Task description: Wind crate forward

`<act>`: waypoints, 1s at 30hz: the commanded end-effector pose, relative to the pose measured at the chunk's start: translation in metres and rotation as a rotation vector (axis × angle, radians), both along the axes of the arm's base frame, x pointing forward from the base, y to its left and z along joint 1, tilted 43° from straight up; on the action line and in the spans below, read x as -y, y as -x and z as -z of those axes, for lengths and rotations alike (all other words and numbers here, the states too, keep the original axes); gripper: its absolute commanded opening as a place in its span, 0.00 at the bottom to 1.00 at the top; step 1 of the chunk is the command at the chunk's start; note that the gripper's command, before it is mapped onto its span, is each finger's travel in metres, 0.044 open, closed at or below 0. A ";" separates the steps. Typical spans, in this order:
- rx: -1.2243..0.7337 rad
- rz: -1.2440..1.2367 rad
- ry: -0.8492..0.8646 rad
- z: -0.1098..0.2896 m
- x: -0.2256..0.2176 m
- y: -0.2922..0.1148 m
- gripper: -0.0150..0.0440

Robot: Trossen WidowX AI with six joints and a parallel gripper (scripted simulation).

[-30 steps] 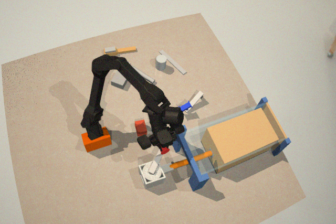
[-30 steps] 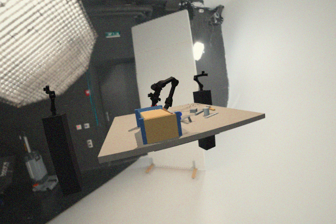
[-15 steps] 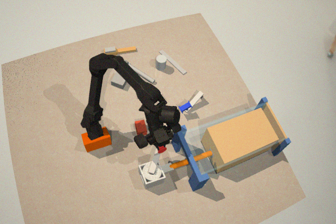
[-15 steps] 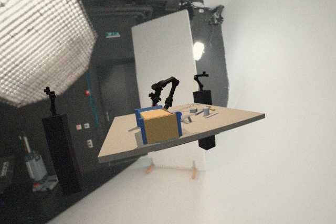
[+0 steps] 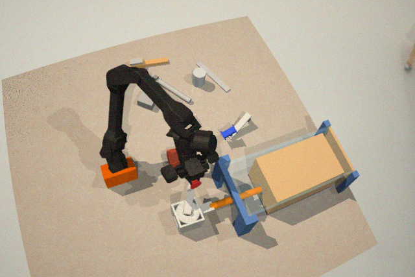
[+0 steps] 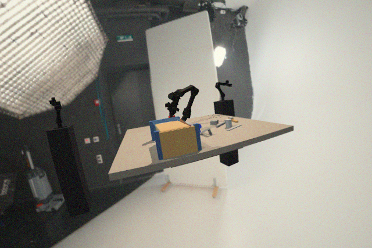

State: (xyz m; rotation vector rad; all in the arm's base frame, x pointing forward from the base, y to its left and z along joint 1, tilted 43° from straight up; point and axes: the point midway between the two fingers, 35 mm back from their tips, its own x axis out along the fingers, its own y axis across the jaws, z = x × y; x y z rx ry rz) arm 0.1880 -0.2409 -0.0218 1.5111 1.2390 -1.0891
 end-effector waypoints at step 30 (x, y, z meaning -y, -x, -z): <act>-0.034 -0.002 -0.057 0.005 -0.027 0.042 0.25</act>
